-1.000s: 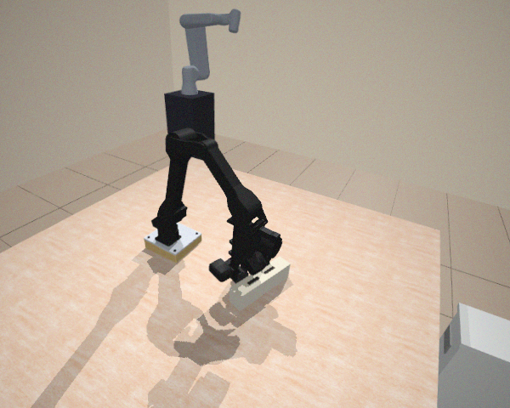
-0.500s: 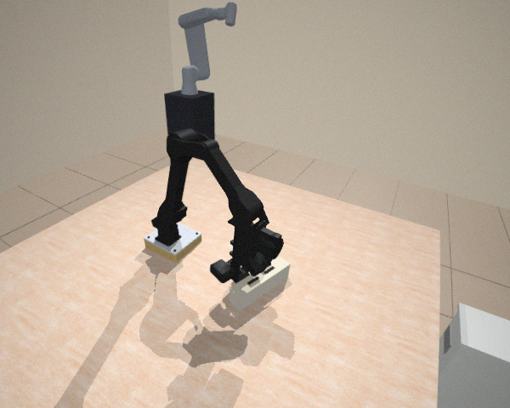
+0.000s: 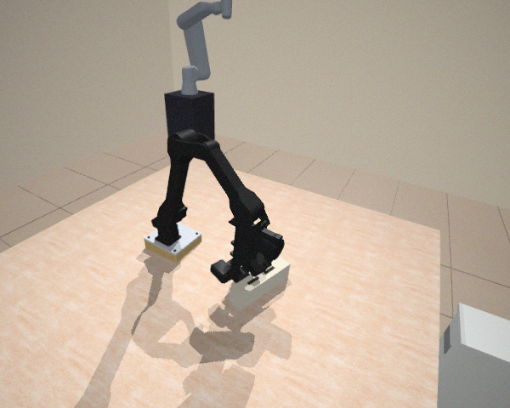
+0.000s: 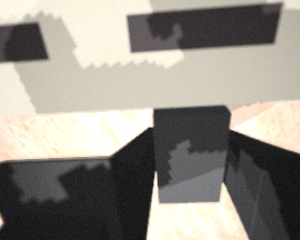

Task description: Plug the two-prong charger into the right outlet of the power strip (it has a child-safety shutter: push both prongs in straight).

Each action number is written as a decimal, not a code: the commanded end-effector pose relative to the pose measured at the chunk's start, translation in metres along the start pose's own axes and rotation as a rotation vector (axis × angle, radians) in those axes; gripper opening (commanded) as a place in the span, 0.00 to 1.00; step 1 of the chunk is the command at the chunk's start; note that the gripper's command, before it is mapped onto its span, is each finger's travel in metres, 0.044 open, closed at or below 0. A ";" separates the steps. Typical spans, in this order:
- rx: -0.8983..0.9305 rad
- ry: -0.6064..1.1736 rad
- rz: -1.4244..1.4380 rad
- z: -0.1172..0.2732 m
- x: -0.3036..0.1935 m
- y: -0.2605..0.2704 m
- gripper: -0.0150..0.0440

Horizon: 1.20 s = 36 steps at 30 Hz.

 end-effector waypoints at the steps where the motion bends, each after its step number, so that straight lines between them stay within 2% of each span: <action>1: 0.004 -0.014 0.003 0.001 0.005 0.001 0.25; 36: 0.004 -0.015 0.003 0.002 0.018 0.002 0.25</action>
Point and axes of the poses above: the point midway between the two fingers, 35 mm back from their tips, its own z axis back along the fingers, its own y axis across the jaws, x = y × z, the point moved 5 cm from there along z, back along the fingers, and after that the axes turned 6 degrees about -z, right-handed, at the moved point
